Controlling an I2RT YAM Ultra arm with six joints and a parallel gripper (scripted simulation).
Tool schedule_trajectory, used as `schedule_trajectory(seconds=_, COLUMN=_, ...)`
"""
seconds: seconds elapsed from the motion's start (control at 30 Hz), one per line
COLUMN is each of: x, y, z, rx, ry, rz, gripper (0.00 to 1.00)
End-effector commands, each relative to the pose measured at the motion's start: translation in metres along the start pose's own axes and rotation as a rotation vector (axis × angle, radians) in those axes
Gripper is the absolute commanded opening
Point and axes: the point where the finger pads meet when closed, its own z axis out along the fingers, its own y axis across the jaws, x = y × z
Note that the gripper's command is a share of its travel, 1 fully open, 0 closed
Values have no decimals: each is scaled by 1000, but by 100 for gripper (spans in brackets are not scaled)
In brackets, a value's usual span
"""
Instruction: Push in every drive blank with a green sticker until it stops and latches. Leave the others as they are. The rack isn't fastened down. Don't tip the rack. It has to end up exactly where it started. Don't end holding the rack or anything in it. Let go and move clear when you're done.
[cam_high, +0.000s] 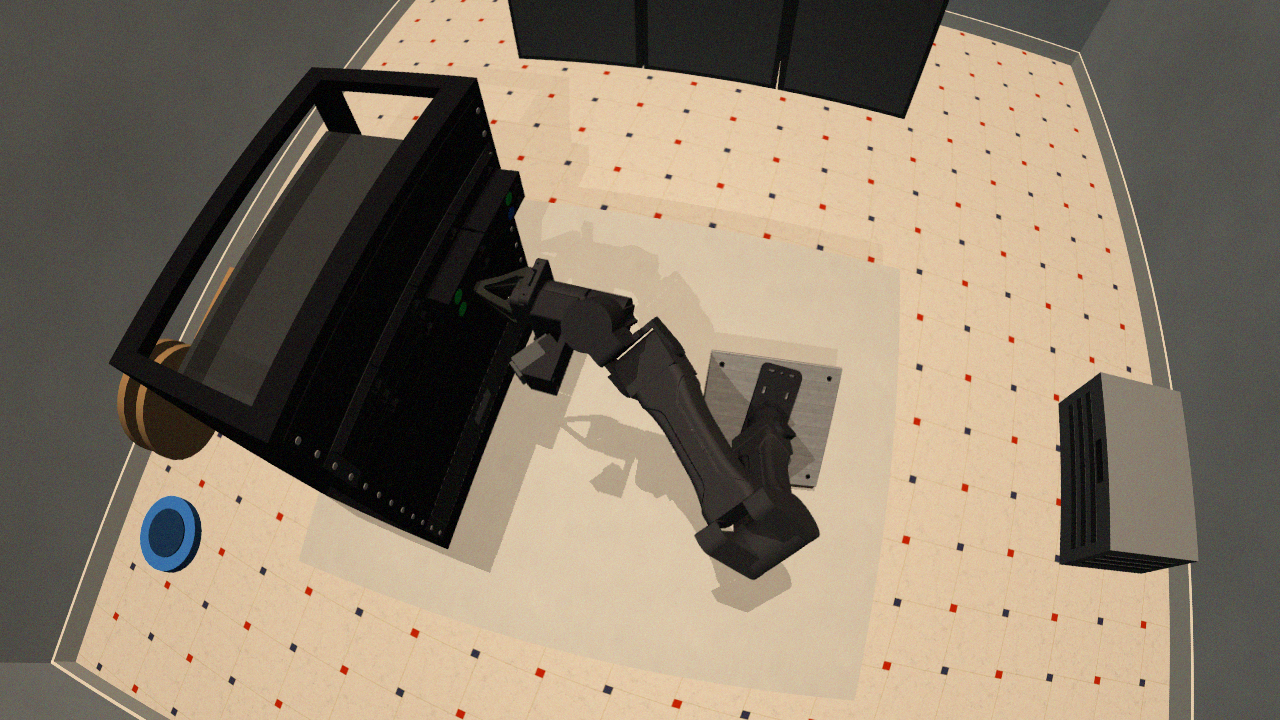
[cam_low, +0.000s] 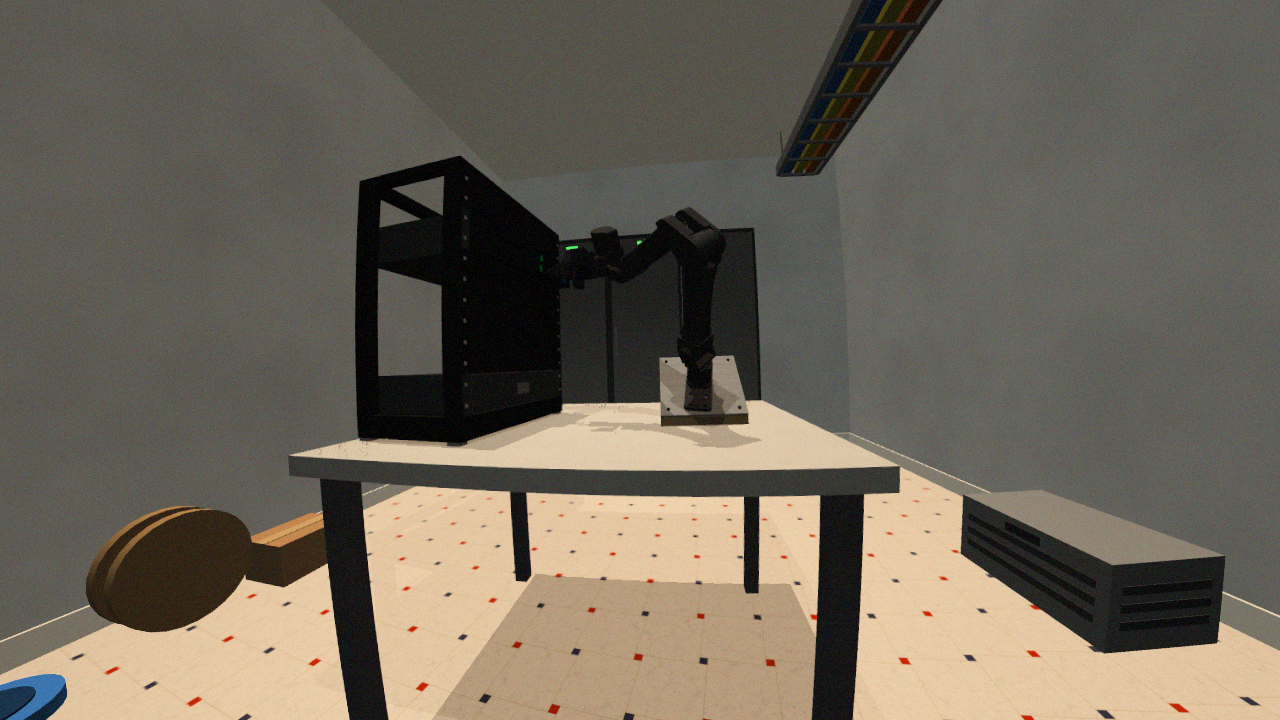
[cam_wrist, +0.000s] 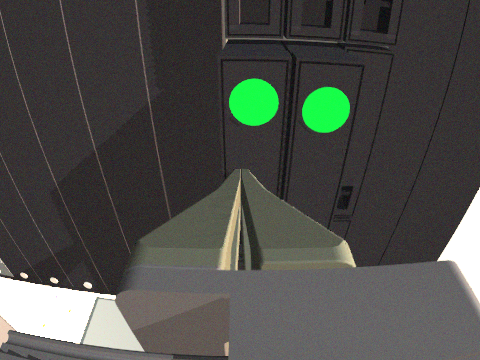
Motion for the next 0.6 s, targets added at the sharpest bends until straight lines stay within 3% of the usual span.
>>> schedule_trajectory(seconds=0.0, x=2, y=-20, z=2, rx=40, ry=20, rz=3, gripper=0)
schedule_trajectory(seconds=0.27, x=-3, y=-19, z=16, rx=28, ry=7, rz=1, gripper=0)
schedule_trajectory(seconds=0.57, x=-5, y=-23, z=16, rx=41, ry=0, rz=-9, gripper=0)
